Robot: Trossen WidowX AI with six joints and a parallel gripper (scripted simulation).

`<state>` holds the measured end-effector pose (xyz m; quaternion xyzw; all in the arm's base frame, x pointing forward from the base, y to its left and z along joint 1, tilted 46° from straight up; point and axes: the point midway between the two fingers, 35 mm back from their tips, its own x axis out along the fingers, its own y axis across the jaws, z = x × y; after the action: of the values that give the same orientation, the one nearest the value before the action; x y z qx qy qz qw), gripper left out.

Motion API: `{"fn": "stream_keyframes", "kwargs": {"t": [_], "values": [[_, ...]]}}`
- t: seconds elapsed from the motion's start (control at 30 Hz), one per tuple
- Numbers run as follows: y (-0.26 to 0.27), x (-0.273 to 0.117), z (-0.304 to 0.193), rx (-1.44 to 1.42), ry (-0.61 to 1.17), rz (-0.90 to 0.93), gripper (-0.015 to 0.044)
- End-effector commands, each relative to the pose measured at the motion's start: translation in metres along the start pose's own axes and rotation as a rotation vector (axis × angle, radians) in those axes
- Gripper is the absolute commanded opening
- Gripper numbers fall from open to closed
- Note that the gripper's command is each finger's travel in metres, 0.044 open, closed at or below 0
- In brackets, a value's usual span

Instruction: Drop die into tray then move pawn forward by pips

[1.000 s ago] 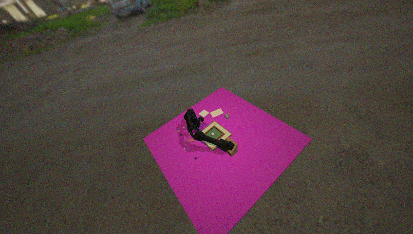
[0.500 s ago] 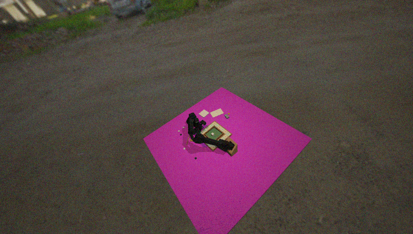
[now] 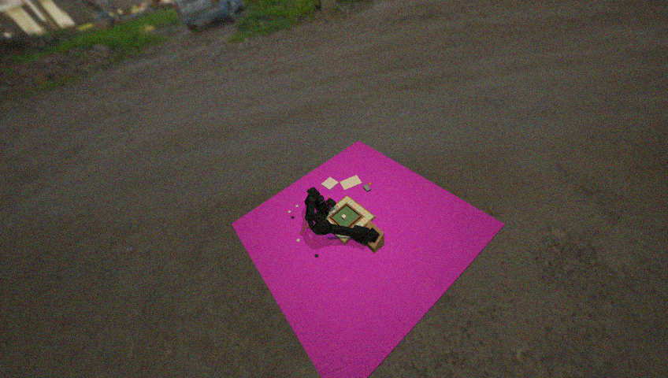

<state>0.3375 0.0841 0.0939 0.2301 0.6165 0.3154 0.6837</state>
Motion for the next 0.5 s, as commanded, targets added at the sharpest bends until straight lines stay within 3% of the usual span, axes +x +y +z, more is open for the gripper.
{"fn": "stream_keyframes", "kwargs": {"t": [0.0,0.47], "values": [[0.001,0.017,-0.004,0.008,0.009,0.009,0.0000],[0.001,0.035,-0.004,0.008,0.009,0.010,0.0000]]}}
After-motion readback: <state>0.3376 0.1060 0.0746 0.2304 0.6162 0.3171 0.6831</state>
